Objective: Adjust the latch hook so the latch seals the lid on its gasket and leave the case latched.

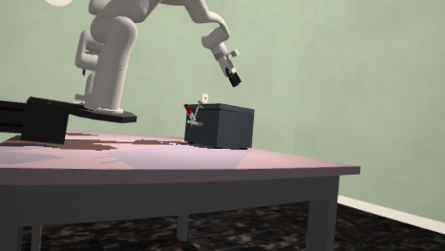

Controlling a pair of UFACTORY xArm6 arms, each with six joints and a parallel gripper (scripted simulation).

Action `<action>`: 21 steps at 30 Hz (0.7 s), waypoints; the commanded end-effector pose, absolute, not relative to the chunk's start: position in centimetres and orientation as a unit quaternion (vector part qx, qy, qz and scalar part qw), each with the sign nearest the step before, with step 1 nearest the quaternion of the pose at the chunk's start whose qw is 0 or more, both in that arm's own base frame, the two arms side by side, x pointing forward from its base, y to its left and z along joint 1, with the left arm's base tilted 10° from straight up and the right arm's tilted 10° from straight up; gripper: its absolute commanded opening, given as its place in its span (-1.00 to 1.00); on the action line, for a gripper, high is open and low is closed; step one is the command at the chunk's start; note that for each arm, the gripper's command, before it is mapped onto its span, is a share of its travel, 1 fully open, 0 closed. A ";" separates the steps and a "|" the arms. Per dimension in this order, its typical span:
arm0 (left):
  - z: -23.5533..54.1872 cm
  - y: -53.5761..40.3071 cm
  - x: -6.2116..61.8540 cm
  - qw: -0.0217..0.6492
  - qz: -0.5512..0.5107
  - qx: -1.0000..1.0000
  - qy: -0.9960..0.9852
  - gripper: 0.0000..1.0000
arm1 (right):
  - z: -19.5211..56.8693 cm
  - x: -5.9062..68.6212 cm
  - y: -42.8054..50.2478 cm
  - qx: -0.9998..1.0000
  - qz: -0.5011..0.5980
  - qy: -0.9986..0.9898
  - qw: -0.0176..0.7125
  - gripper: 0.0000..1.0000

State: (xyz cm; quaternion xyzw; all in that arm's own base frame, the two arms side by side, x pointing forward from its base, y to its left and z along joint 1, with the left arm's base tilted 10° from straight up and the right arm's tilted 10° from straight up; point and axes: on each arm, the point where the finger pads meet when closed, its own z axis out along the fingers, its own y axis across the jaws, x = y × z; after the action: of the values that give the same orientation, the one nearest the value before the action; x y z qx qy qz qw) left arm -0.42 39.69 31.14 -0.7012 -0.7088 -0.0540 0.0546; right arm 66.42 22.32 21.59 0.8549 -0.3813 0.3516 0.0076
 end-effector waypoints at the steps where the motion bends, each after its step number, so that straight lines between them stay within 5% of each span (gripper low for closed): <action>1: 31.3 39.8 -0.4 0.056 -0.056 -0.701 -0.709 1.00 | 21.9 66.5 22.4 0.854 0.353 -0.381 0.005 1.00; 21: 31.3 39.8 -0.4 0.056 -0.056 -0.701 -0.709 1.00 | 17.8 58.0 23.5 0.956 0.198 -0.197 0.086 1.00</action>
State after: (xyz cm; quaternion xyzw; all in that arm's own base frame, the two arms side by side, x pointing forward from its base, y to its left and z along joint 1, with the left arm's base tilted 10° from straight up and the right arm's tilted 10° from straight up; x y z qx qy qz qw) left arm -0.43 39.69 31.14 -0.7012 -0.7088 -0.0540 0.0546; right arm 60.09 23.10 18.37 0.9355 -0.2464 0.2417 0.0753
